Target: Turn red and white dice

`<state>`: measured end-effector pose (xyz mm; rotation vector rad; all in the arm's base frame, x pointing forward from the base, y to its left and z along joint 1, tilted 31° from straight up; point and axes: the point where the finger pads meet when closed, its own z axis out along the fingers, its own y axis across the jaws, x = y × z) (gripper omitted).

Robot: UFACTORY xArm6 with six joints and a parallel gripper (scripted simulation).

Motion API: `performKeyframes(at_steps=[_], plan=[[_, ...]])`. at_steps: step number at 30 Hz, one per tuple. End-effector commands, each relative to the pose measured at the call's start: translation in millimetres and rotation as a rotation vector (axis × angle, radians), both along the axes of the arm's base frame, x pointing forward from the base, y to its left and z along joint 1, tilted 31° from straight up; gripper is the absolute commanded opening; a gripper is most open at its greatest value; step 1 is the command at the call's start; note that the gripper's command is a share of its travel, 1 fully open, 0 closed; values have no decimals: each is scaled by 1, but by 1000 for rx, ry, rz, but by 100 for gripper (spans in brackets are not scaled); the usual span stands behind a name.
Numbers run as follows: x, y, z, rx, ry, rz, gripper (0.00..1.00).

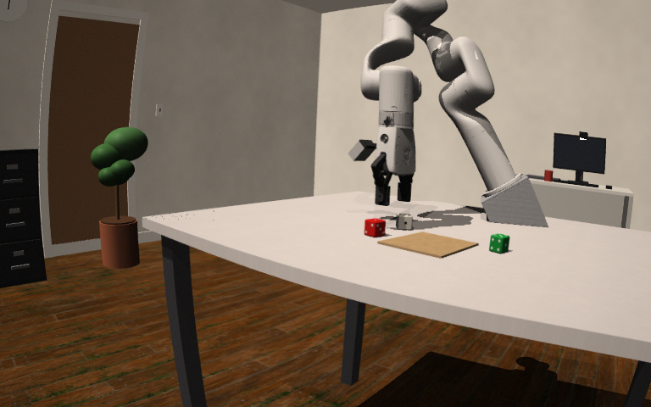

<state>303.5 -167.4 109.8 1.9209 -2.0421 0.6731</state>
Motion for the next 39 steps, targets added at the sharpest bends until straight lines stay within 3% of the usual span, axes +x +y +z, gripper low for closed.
performKeyframes(at_steps=[1,9,21,34,39], plan=[[1,1,0,-1,-3,1,100],[5,11,-5,-1,-3,1,100],[24,57,-28,-1,-3,1,100],[63,152,-78,-1,-3,1,100],[68,166,-85,-1,-3,1,100]])
